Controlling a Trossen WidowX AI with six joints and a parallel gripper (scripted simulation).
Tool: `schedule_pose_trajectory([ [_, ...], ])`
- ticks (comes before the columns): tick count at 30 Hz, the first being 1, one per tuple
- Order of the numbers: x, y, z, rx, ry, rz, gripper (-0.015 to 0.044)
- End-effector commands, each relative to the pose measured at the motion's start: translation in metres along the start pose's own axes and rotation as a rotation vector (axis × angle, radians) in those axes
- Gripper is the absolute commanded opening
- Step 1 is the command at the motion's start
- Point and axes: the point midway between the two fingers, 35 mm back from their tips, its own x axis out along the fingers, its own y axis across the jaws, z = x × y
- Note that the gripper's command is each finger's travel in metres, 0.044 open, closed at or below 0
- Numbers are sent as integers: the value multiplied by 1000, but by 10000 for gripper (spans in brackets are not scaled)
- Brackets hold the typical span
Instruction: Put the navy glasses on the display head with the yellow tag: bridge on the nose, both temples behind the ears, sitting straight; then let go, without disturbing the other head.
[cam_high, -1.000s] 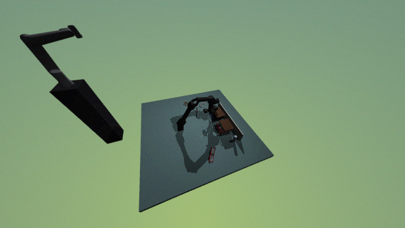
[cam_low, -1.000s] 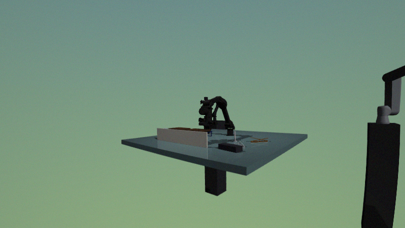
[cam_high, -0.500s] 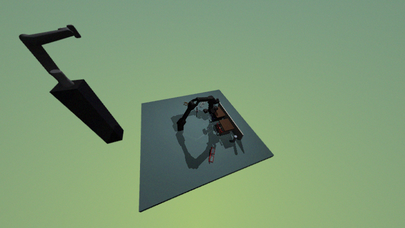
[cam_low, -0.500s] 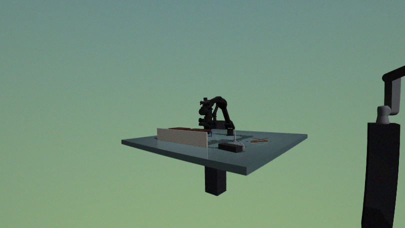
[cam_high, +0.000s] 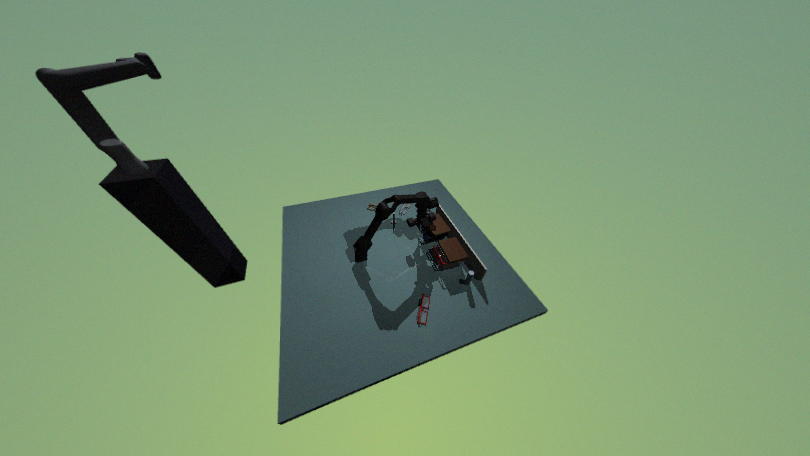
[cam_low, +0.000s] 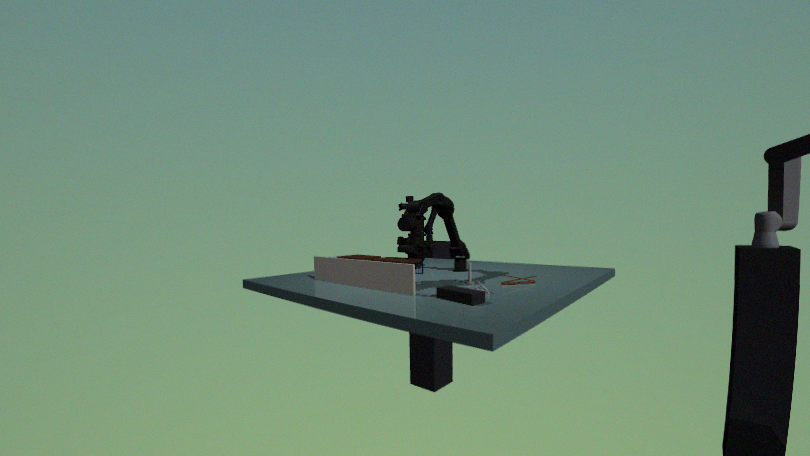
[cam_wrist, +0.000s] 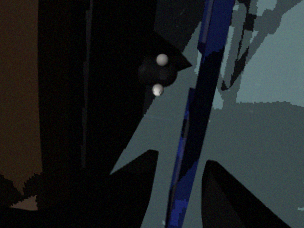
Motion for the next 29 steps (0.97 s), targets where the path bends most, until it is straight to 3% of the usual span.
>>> schedule_pose_trajectory([
  [1,0,0,0,0,0,0,107],
  [15,-33,-1,0,-4,11,-22,107],
  [29,-48,-50,1,-4,11,-26,107],
])
